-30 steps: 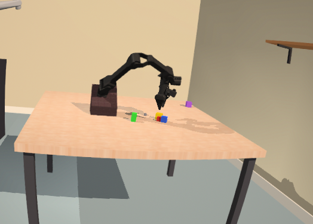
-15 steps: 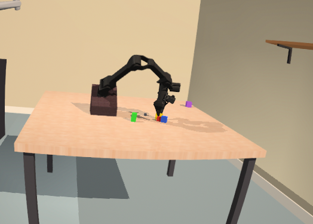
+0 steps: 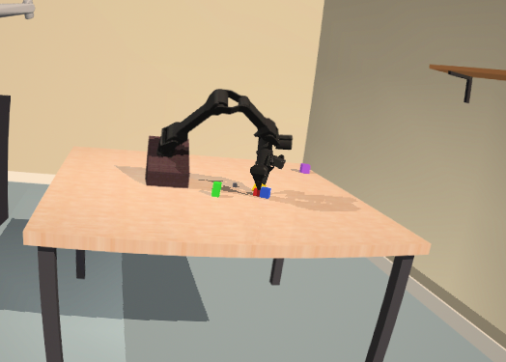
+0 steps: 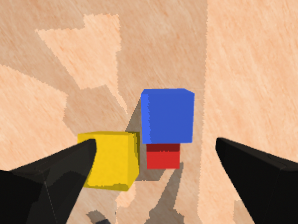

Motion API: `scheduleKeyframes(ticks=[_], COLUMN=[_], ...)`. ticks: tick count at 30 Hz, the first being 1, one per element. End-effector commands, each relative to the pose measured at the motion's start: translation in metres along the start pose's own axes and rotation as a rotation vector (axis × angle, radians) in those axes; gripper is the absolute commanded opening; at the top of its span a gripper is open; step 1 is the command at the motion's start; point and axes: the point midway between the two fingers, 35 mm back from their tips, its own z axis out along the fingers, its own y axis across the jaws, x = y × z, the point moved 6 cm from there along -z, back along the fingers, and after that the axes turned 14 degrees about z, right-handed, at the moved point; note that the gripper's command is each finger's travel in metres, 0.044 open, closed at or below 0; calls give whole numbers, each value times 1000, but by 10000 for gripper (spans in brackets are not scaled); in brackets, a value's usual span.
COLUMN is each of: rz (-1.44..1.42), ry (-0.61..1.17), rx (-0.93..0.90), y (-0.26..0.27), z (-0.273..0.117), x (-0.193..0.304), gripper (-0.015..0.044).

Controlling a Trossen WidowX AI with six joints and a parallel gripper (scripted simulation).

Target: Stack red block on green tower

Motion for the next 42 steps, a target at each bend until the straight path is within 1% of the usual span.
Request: scheduleKeyframes(ticks=[1, 11, 24, 30, 32, 33, 42], rz=[-8, -8, -8, -8, -8, -8, -8], ry=[30, 30, 30, 30, 30, 31, 32], rx=[38, 39, 39, 39, 39, 38, 37], y=[-7, -7, -7, -7, -7, -7, -5], z=[22, 26, 26, 26, 23, 20, -21], x=[6, 6, 6, 6, 6, 6, 5], gripper=[440, 440, 99, 59, 6, 0, 0])
